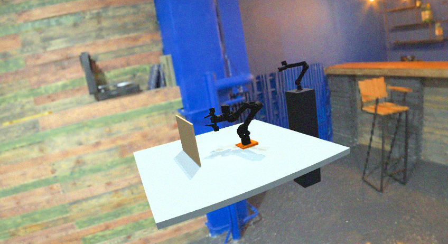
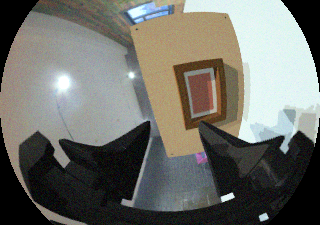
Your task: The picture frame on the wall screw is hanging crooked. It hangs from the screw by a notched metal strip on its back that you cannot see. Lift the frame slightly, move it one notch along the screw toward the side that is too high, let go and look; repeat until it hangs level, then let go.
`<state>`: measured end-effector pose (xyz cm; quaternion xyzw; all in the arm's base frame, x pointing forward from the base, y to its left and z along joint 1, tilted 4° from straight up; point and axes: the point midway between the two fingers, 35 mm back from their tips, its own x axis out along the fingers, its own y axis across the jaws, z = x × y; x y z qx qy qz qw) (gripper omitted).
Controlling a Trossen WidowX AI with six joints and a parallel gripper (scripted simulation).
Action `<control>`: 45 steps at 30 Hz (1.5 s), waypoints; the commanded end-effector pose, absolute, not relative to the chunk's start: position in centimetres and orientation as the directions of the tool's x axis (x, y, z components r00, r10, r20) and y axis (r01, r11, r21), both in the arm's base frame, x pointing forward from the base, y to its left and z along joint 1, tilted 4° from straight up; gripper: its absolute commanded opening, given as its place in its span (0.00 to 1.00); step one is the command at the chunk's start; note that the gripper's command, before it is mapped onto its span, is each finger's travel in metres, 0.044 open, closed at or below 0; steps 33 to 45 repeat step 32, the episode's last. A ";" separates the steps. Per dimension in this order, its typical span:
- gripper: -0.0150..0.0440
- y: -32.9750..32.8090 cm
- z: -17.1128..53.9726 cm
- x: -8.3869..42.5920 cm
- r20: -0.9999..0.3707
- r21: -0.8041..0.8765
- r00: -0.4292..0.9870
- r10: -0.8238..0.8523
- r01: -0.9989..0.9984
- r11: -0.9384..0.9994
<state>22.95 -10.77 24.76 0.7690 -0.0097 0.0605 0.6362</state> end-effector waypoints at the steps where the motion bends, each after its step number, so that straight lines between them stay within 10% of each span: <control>1: 0.69 -10.5 25.3 20.1 0.095 0.971 0.993 0.067 -0.077 -0.228; 45: 0.69 -9.9 25.3 17.8 0.063 0.964 0.996 0.066 -0.044 -0.262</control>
